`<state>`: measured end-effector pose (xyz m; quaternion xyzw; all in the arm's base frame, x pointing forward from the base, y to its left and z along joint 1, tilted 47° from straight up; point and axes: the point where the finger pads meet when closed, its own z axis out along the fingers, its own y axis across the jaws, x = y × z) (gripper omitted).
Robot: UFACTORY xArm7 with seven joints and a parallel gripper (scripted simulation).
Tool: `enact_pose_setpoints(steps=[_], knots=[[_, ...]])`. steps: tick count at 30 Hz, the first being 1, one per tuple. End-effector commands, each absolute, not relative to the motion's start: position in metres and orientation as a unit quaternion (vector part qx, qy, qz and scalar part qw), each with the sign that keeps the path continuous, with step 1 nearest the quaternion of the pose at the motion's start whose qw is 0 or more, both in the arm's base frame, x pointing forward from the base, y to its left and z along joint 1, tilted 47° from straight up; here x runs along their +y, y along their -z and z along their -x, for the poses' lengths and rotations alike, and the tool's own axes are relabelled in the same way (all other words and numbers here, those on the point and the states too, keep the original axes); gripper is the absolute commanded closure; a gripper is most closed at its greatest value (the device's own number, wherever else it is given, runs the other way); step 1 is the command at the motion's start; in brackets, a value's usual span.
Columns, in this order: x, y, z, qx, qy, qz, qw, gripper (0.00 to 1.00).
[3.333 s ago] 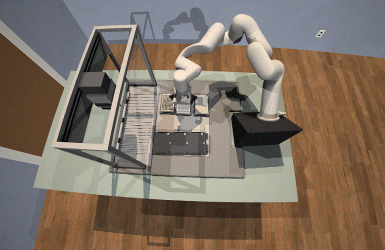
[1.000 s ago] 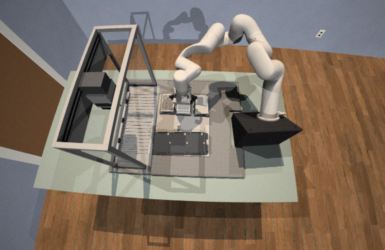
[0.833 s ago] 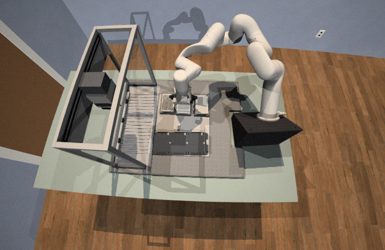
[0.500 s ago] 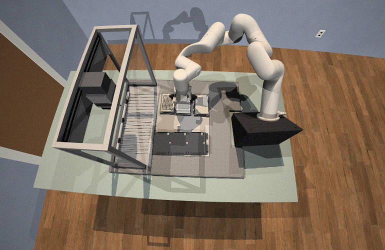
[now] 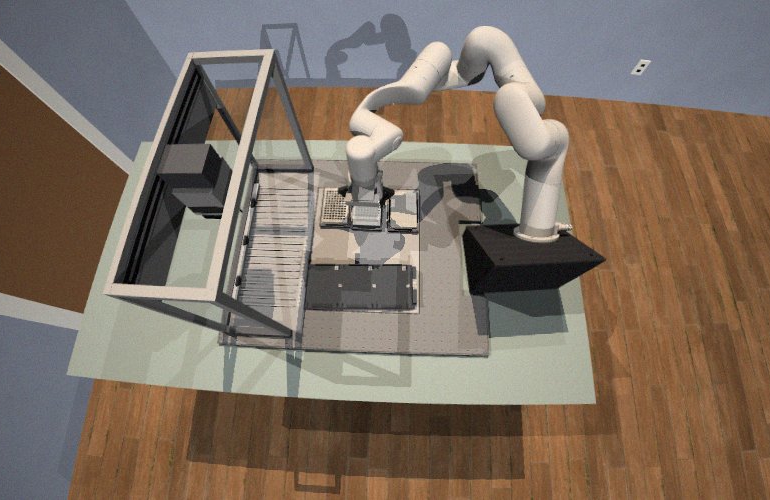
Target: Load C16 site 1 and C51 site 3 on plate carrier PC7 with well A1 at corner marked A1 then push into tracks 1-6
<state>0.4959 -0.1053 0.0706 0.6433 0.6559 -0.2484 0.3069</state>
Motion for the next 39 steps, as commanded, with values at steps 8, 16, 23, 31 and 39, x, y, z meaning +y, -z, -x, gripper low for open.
enact_pose_setpoints(steps=[8, 16, 23, 31, 39], knots=[[-0.1, -0.075, -0.496, 0.657, 0.247, -0.643, 0.308, 1.0], [-0.095, -0.079, -0.496, 0.657, 0.247, -0.643, 0.308, 1.0], [-0.087, -0.087, -0.495, 0.657, 0.247, -0.643, 0.308, 1.0], [-0.08, -0.094, -0.494, 0.657, 0.247, -0.643, 0.308, 1.0], [-0.07, -0.103, -0.493, 0.657, 0.247, -0.643, 0.308, 1.0]])
